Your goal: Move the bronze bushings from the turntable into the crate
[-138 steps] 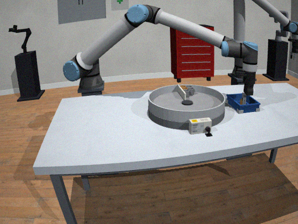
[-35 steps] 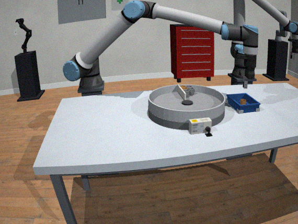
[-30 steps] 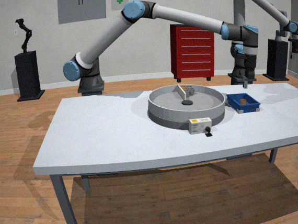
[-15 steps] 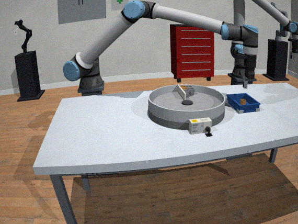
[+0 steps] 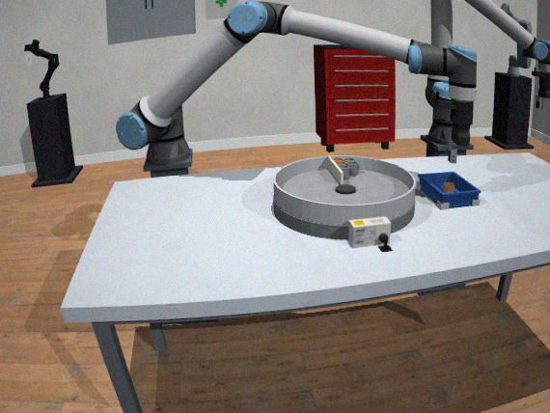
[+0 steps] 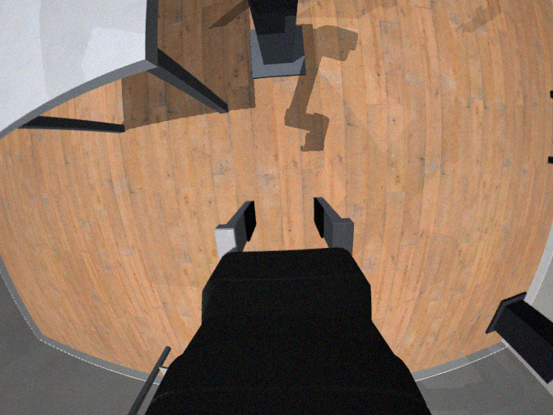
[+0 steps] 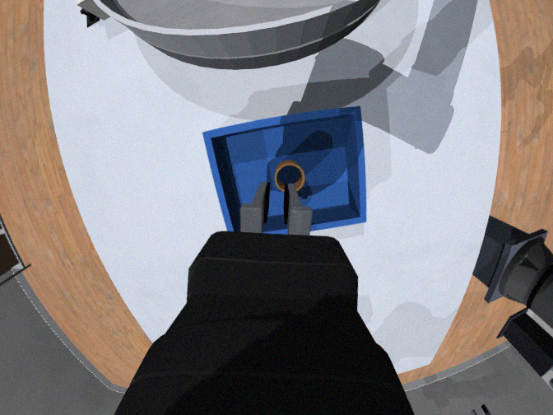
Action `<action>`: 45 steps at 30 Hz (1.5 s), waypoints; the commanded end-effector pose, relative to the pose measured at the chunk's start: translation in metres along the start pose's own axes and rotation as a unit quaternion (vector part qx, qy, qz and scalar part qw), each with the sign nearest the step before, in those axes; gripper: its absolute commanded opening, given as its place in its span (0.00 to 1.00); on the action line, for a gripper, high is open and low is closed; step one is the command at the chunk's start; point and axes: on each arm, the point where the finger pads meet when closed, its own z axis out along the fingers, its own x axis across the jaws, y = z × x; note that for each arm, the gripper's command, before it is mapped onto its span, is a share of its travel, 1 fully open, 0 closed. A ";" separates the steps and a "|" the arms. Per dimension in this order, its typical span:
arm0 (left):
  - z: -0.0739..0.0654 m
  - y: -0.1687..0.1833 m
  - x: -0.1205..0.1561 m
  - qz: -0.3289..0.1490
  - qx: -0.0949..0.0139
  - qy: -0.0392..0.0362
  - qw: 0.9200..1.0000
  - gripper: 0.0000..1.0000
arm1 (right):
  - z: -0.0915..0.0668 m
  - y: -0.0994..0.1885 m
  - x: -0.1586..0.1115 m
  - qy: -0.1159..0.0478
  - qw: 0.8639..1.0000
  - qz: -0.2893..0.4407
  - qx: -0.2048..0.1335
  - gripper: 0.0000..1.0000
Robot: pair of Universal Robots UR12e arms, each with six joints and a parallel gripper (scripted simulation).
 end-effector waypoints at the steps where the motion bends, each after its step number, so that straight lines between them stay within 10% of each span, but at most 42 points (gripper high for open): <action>1: 0.003 -0.002 0.002 -0.002 0.003 0.000 1.000 1.00 | -0.001 0.001 0.003 0.000 1.000 -0.001 0.000 0.38; 45: 0.003 -0.002 0.002 -0.002 0.003 0.000 1.000 1.00 | -0.002 -0.012 0.002 0.000 1.000 -0.004 0.000 0.36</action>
